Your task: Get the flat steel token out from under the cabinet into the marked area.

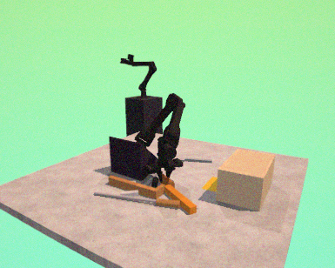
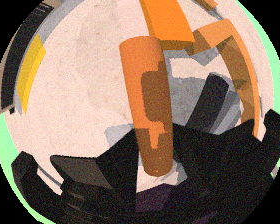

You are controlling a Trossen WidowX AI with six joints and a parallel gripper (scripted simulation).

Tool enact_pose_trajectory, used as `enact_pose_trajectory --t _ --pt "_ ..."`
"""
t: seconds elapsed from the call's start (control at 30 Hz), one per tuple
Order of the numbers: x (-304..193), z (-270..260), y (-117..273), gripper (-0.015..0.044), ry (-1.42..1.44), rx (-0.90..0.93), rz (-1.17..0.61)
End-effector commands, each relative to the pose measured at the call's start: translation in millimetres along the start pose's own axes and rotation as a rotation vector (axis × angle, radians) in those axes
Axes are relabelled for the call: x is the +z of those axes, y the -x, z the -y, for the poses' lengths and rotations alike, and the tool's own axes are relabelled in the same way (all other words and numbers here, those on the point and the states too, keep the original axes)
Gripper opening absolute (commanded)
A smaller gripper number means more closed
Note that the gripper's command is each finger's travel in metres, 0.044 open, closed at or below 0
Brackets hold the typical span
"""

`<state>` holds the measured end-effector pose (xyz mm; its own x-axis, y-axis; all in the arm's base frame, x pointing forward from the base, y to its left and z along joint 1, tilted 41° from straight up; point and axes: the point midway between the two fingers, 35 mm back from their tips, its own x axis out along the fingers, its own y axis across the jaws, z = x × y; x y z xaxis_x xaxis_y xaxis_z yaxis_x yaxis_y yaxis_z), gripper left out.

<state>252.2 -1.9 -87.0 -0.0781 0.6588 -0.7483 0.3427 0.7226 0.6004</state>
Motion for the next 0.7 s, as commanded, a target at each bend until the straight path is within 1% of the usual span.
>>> enact_pose_trajectory --t 0.0,0.67 --pt "0.0 6.2 1.4 0.0000 -0.019 -0.016 0.001" --pt "0.5 6.4 1.4 0.0000 -0.019 -0.017 0.001"
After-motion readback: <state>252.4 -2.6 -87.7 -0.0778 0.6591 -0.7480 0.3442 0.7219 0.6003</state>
